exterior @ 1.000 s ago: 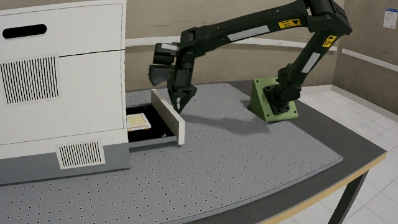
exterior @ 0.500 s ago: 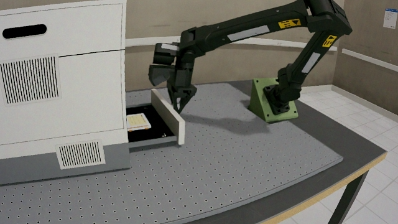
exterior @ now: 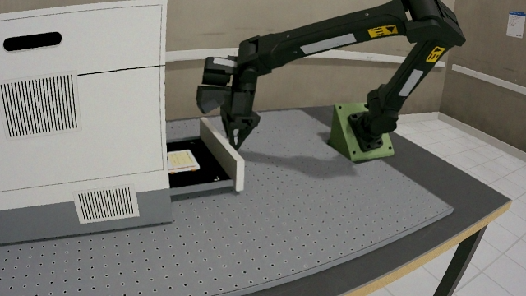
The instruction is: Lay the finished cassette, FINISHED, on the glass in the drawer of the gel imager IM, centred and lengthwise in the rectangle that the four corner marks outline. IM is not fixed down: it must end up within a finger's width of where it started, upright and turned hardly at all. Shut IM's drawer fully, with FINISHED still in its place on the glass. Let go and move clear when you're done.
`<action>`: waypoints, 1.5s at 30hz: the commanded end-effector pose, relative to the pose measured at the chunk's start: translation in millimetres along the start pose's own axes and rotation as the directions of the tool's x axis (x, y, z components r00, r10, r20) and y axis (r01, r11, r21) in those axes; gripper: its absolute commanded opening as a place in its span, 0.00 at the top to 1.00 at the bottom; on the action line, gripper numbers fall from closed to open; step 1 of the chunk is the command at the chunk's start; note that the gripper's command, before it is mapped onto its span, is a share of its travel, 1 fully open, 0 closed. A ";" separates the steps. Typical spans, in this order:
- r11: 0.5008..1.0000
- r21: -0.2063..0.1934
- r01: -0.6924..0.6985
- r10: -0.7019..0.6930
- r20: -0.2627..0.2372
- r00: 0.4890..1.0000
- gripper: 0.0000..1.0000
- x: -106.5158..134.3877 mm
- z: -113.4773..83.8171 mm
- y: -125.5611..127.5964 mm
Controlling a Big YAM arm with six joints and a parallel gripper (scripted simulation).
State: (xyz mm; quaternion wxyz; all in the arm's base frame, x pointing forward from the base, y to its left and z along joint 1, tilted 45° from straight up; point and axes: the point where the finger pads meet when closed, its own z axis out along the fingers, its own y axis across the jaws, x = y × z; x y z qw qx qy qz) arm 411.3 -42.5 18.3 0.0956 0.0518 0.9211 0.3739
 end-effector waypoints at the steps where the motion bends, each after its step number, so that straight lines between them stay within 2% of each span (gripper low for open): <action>1: 0.999 0.002 0.034 -0.034 0.032 0.999 0.92 -29.0 1.9 3.7; 5: 0.999 0.002 0.034 -0.034 0.032 0.999 0.92 -29.0 1.9 3.7; 6: 1.000 -0.002 0.021 -0.021 0.053 0.998 0.92 -13.2 3.7 7.3; 9: 1.000 -0.002 0.024 -0.023 0.155 0.988 0.92 -18.1 1.9 7.9; 11: 1.000 -0.002 0.026 -0.025 0.154 0.988 0.92 -20.6 2.9 8.8; 12: 1.000 -0.009 0.004 -0.003 0.134 0.991 0.92 -17.0 11.6 1.3; 14: 0.999 0.001 0.035 -0.035 0.163 0.986 0.92 -41.6 2.1 4.8; 45: 0.999 0.004 0.035 -0.035 0.162 0.986 0.92 -76.9 7.0 5.3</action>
